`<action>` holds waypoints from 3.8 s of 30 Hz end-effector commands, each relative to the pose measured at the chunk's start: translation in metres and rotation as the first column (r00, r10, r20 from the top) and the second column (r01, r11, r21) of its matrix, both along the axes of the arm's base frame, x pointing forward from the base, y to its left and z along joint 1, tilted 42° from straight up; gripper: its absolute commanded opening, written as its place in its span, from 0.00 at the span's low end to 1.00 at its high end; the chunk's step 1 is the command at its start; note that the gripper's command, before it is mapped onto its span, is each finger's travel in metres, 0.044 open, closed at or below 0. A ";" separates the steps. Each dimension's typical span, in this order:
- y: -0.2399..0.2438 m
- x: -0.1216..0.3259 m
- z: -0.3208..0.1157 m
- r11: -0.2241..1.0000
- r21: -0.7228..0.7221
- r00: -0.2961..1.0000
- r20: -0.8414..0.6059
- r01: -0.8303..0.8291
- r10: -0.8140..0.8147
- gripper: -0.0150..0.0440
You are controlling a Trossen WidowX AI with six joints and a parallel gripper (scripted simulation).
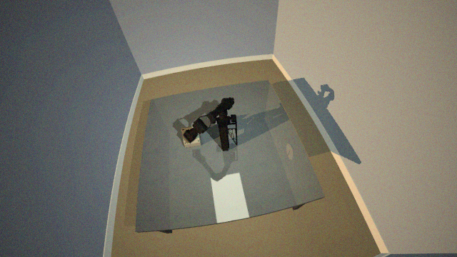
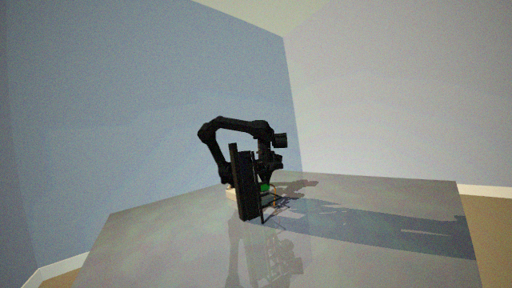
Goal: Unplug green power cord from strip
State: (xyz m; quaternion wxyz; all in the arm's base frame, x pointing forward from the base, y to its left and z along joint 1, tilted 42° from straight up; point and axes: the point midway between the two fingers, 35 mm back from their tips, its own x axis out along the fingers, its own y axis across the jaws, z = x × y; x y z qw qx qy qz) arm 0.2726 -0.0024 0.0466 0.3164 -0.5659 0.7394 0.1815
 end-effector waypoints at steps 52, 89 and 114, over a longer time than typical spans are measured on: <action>0.010 0.000 0.011 0.995 0.099 0.999 0.047 -0.019 0.014 0.53; 0.008 0.001 0.001 0.994 0.104 0.999 0.047 -0.014 0.009 0.25; 0.030 0.012 -0.018 0.995 0.103 0.999 0.049 -0.018 0.013 0.34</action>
